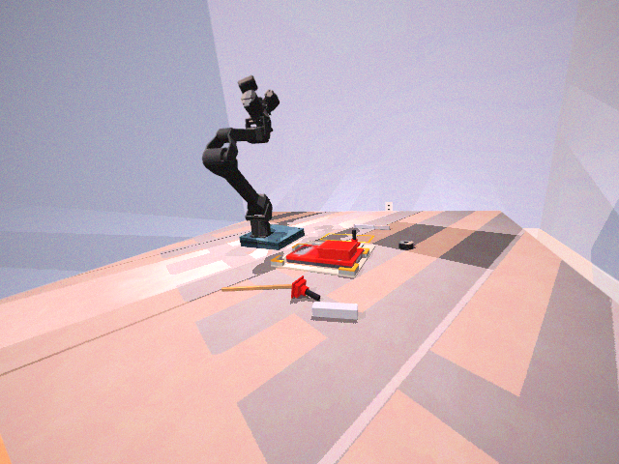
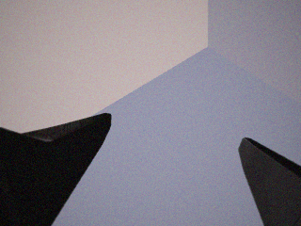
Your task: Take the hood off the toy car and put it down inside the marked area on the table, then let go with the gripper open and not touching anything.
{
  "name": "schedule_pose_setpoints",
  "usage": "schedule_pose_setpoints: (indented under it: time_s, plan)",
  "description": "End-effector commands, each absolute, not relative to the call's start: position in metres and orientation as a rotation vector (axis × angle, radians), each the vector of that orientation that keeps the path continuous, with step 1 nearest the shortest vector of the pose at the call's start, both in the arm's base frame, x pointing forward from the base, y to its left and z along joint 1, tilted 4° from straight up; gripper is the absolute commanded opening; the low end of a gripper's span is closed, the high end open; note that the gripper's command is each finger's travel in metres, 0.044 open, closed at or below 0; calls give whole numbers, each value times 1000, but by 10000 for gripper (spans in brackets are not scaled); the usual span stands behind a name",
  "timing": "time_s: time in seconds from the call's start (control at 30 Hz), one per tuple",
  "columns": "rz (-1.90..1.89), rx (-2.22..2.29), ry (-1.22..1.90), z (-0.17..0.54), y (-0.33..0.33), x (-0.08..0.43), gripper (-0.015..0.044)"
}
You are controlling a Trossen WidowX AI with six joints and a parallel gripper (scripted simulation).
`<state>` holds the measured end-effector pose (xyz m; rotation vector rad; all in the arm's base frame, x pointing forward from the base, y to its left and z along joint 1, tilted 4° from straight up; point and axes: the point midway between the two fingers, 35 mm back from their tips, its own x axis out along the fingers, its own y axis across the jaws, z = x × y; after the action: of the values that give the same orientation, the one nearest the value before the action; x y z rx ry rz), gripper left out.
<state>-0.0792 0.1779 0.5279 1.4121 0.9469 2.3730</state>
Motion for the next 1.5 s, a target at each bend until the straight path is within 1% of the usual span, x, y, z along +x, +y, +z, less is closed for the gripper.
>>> schedule_pose_setpoints:
  time_s: [0.0,0.37,0.67,0.77,1.07,1.33,1.47]
  plan:
    - [2218,1379,850,523,212,-58,440]
    - [1826,1248,667,497,278,19,440]
    - [1504,1132,571,467,306,99,440]
    - [1440,1060,494,461,307,120,440]
    - [1131,893,464,421,303,205,440]
    - [873,769,480,383,275,274,440]
    - [797,728,480,369,256,297,440]
